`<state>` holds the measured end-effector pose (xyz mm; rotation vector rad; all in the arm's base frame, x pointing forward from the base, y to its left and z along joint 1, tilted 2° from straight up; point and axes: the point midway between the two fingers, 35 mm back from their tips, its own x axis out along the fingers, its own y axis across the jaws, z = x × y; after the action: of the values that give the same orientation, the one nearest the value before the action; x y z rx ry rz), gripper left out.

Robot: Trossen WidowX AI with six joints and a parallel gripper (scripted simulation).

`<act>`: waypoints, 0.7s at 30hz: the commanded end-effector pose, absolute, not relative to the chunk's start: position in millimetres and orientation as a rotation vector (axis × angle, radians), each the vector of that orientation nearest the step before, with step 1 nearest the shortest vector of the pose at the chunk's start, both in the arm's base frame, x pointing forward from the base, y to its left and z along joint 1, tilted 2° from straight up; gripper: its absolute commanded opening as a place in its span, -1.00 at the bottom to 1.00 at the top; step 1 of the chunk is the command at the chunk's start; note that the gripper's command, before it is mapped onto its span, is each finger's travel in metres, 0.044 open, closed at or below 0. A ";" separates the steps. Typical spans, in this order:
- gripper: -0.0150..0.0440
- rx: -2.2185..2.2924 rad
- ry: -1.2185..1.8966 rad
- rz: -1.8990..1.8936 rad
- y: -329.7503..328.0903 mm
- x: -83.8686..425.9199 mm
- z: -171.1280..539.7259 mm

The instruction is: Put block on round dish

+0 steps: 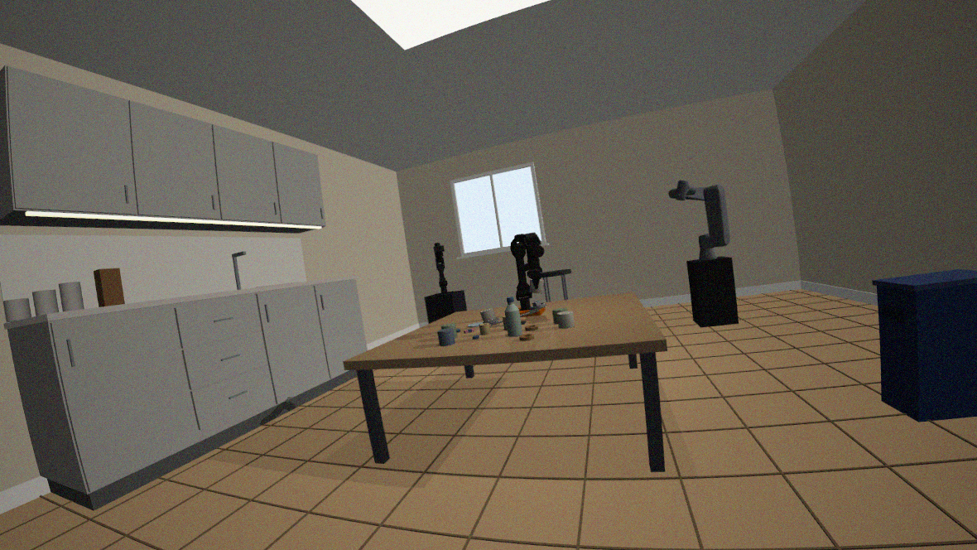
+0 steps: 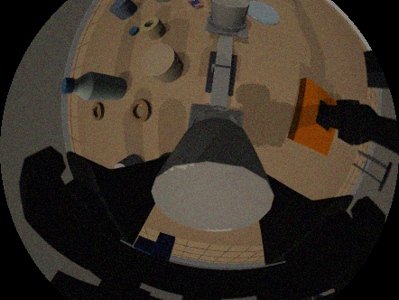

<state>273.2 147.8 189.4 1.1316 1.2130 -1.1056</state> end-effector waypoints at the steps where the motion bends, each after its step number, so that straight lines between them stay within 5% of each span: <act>1: -0.49 1.132 1.213 -1.105 147.9 273.4 189.2; 21: -0.49 1.135 1.213 -1.103 162.2 269.8 177.7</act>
<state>273.5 151.7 186.1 1.1409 1.2084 -1.1034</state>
